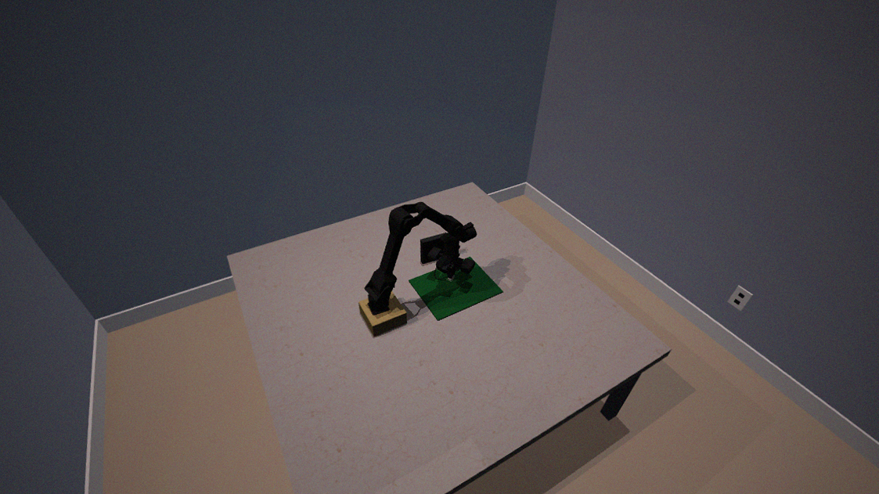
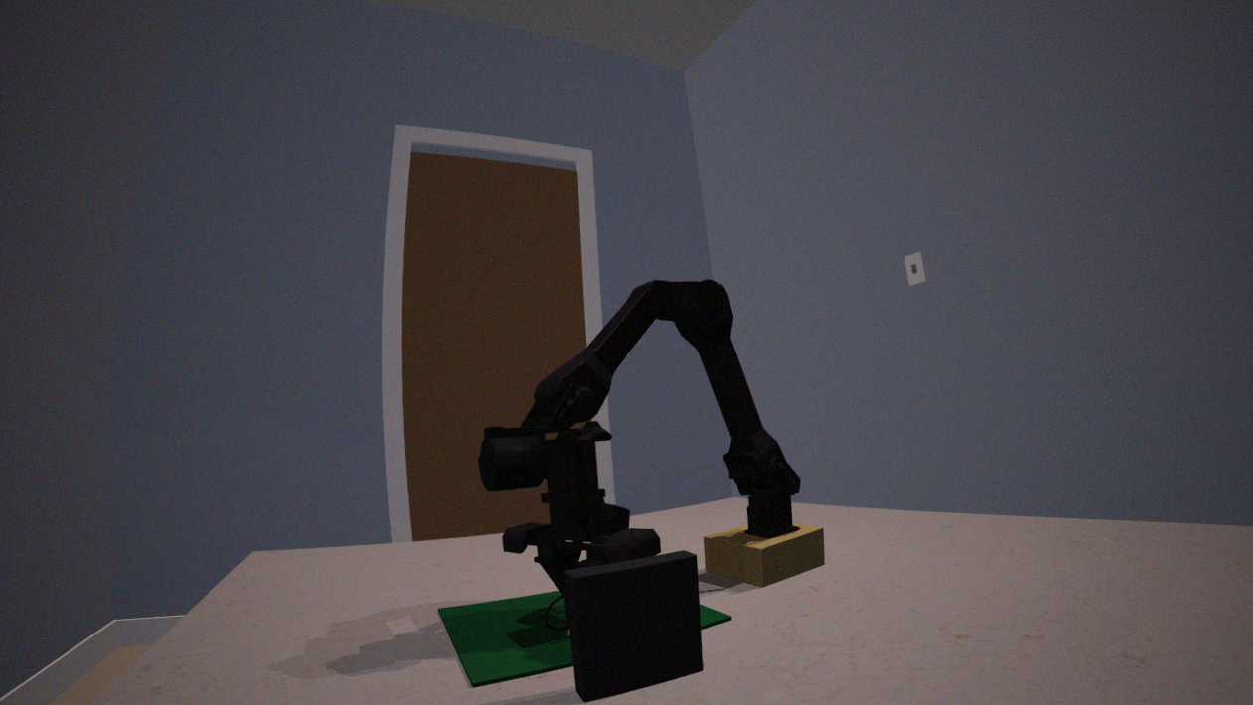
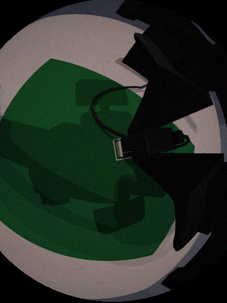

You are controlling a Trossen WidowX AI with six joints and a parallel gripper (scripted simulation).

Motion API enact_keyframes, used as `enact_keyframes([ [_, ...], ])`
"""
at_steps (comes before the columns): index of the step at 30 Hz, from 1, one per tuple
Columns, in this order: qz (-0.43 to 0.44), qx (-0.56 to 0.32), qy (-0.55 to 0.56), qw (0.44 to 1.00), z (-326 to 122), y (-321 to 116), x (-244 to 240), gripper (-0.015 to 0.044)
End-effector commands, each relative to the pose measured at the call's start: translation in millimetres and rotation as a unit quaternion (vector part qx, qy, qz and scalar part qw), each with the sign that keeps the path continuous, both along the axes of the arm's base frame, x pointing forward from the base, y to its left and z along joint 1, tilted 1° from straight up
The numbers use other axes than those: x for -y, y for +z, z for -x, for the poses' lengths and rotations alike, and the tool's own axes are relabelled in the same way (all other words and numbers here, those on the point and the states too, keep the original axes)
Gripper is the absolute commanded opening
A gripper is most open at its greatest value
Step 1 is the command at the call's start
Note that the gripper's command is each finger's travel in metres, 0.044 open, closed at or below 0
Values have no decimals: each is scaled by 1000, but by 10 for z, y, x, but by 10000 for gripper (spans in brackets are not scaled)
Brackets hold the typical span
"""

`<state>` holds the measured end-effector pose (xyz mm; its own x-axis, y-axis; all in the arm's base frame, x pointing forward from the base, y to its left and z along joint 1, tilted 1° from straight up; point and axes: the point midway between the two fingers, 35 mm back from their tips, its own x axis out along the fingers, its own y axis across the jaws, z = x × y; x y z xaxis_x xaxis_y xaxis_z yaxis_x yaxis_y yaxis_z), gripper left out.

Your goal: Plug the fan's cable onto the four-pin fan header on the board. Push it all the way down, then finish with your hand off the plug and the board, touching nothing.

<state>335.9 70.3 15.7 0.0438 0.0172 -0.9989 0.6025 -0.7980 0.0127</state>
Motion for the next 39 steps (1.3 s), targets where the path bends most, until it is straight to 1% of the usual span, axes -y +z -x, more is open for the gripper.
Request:
enact_keyframes([
  [1, 2, -1, -3, 1000, 1, -47, 9, 0],
  [14, 2, -1, -3, 1000, -1, -86, 8, 0],
  [24, 0, 0, 0, 1000, -2, -42, -1, 260],
  [27, 0, 0, 0, 1000, -3, -12, -1, 260],
  [31, 2, -1, -3, 1000, 17, 477, 4, 260],
  [39, 2, -1, -3, 1000, 21, 508, 5, 260],
])
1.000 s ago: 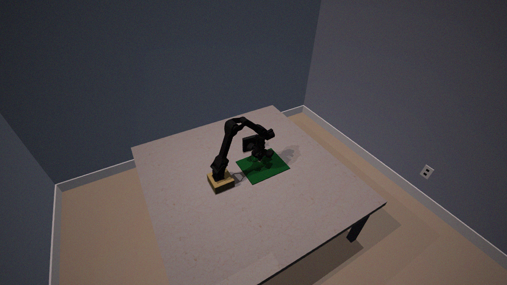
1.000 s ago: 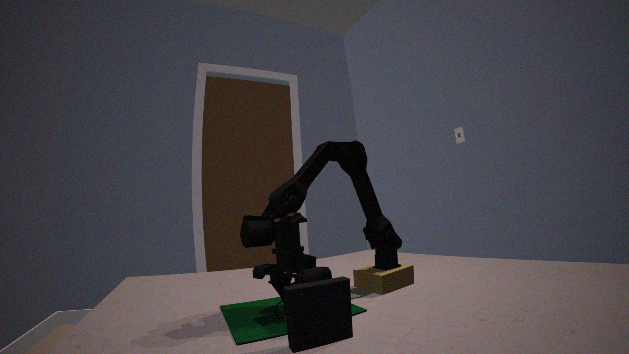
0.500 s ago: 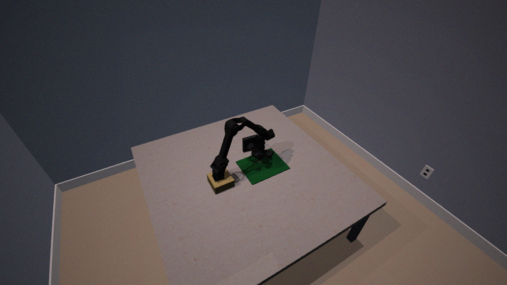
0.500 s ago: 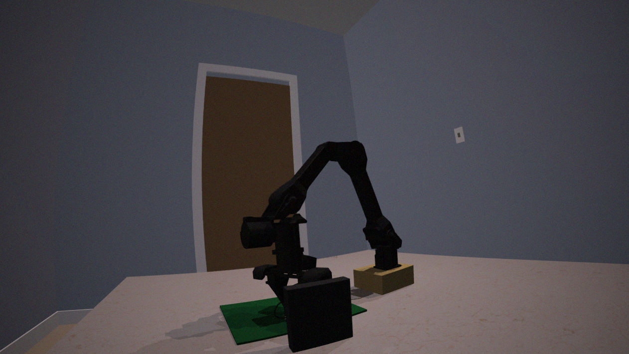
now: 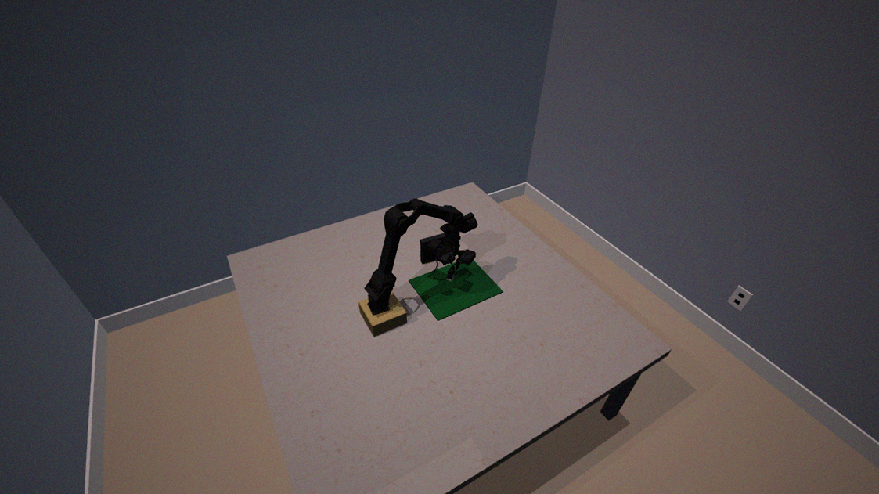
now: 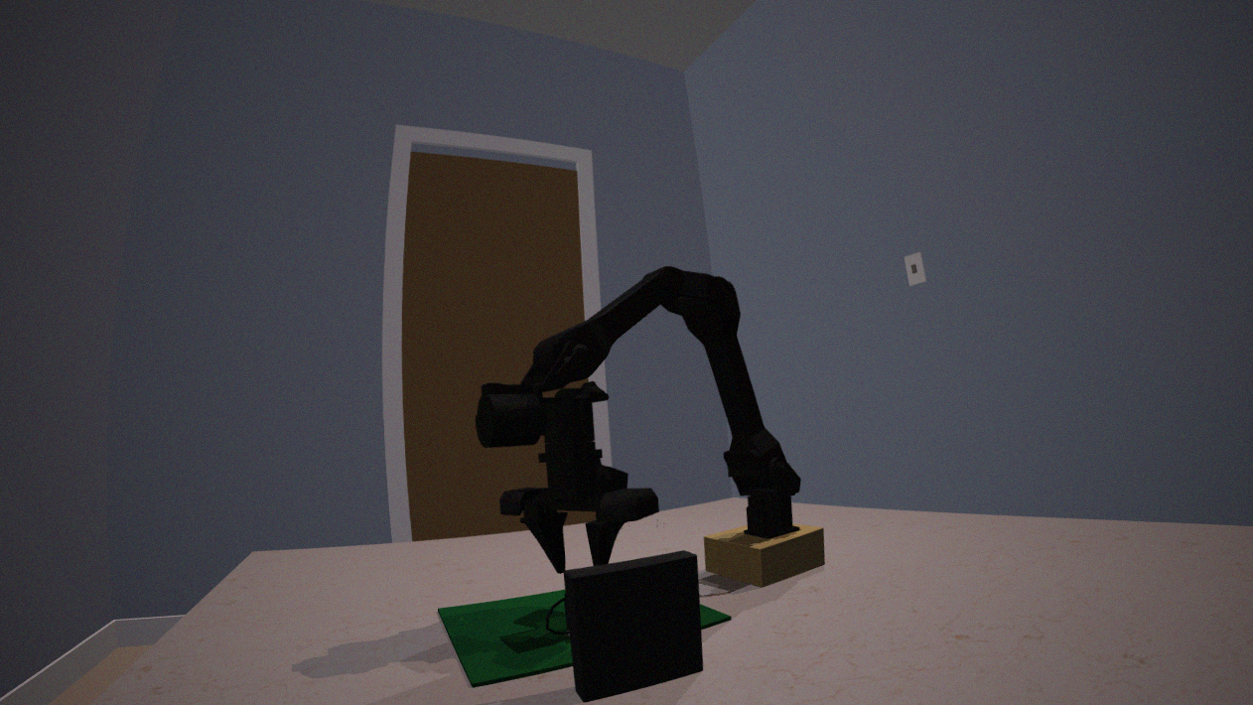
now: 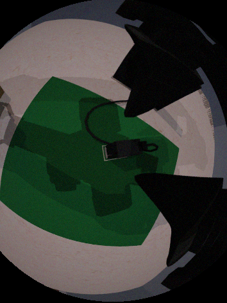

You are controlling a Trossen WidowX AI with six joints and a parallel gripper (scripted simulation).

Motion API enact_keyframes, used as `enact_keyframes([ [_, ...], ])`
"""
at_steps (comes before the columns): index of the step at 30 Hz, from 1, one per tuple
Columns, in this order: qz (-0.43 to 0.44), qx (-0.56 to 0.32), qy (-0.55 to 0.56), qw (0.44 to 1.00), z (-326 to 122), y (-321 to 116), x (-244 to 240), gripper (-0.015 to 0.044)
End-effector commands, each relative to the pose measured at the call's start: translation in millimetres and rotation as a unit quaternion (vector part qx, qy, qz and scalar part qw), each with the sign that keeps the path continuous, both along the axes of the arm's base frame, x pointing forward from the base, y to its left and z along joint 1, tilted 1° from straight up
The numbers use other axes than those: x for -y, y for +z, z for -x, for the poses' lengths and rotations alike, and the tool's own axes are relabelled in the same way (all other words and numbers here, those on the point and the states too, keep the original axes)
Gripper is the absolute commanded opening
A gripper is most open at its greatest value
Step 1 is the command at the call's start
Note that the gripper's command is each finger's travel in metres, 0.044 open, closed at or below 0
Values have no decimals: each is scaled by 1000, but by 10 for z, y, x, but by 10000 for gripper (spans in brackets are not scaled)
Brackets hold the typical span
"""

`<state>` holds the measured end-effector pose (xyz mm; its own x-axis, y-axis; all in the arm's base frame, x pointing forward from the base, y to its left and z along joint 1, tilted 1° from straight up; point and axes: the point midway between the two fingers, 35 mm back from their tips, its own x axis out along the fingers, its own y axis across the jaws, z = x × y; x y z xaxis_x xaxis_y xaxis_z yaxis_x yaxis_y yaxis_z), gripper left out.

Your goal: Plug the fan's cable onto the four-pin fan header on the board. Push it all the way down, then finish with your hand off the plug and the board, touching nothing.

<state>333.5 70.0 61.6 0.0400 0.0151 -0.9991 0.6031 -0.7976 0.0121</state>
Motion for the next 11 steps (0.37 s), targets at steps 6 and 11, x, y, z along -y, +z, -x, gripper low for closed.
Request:
enact_keyframes([
  [6, 2, -1, -3, 1000, 461, 77, 286, 260],
  [11, 3, -2, -3, 1000, 997, 6, 524, 260],
])
